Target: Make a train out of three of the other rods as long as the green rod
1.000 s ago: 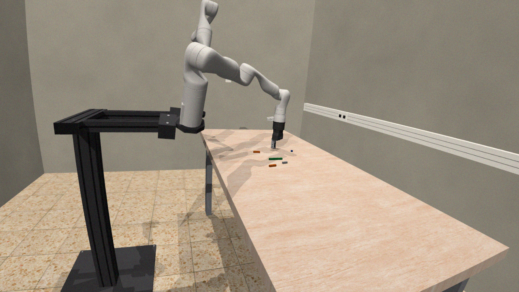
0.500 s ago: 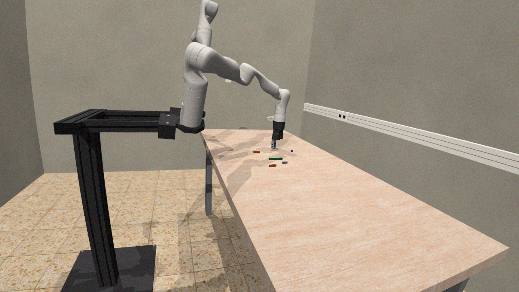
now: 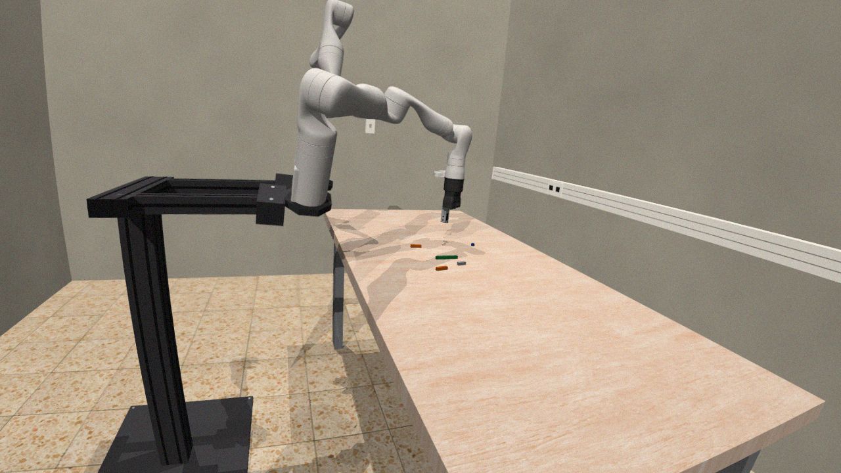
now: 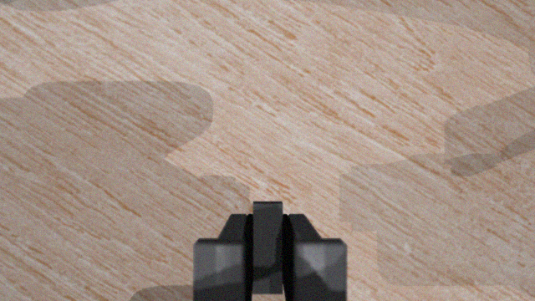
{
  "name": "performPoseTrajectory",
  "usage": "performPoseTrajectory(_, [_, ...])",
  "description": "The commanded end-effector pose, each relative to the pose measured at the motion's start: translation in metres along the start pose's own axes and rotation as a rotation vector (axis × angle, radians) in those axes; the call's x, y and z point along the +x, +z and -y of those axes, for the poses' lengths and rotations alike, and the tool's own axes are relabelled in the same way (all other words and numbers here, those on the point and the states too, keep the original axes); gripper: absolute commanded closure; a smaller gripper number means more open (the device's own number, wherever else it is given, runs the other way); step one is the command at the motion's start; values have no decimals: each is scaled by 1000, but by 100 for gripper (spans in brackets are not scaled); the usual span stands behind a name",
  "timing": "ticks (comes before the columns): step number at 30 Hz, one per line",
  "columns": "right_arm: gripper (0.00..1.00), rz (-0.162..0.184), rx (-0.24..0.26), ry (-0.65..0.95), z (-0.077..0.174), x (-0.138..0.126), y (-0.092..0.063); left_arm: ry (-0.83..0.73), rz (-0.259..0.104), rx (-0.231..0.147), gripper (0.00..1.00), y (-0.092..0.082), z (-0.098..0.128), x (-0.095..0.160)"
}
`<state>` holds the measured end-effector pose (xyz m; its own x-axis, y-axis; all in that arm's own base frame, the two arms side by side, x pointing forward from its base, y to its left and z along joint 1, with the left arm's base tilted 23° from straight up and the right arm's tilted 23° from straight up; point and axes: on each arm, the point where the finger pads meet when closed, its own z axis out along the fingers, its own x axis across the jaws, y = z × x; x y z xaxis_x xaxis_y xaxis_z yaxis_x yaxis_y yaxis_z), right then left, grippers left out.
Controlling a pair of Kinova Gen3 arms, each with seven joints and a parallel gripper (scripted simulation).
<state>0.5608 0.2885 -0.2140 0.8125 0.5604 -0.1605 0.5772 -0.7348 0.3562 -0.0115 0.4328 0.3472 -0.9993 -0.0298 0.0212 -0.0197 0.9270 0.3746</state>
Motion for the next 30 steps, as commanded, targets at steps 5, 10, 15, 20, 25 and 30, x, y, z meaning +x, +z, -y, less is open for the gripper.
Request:
performPoseTrajectory(5, [76,-3,-1,0,0,0,-27,0,0,-2,0,-1,0,0])
performPoseTrajectory(10, [76,-3,-1,0,0,0,-27,0,0,-2,0,-1,0,0])
performPoseTrajectory(15, [76,-3,0,7,-4,1,-27,0,0,-2,0,-1,0,0])
performPoseTrajectory(20, [76,-4,3,91,-50,12,-28,0,0,-2,0,-1,0,0])
performPoseTrajectory(25, [76,-4,3,172,-97,18,-29,0,0,-2,0,-1,0,0])
performPoseTrajectory(30, [76,-4,0,247,-141,20,-28,0,0,-2,0,-1,0,0])
